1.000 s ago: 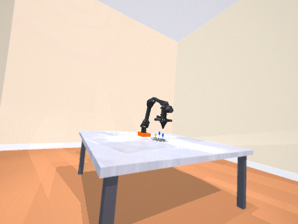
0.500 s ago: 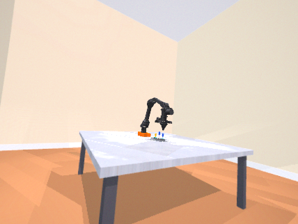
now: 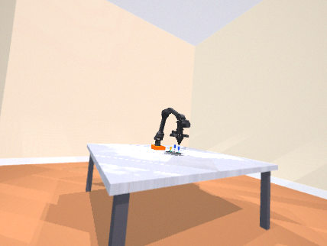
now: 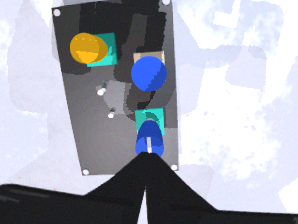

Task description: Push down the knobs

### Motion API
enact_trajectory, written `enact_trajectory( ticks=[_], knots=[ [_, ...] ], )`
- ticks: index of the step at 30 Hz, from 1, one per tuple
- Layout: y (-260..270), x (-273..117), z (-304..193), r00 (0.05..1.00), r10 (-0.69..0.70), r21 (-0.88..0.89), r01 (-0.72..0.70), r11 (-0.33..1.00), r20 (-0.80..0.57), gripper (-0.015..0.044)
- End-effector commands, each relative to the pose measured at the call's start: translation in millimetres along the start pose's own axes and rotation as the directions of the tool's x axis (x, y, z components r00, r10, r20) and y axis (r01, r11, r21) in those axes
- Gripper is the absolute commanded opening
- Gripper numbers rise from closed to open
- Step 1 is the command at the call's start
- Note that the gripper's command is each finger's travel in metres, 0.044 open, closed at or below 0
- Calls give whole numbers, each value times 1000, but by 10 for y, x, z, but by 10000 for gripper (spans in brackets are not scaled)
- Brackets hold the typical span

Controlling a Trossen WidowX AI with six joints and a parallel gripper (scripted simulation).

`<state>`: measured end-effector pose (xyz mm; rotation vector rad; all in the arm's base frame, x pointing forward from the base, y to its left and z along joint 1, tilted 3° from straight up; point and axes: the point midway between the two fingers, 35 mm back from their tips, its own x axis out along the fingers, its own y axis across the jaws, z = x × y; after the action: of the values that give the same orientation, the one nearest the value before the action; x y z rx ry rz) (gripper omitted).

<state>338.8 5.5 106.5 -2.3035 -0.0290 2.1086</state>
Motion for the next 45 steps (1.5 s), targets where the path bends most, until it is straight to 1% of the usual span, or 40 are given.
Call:
enact_trajectory(
  ticks=[1, 45],
  knots=[
    [-5, 75, 7, 1000, -4, -6, 4, 1000, 3, 0],
    [-6, 119, 7, 1000, -4, -7, 4, 1000, 3, 0]
  ],
)
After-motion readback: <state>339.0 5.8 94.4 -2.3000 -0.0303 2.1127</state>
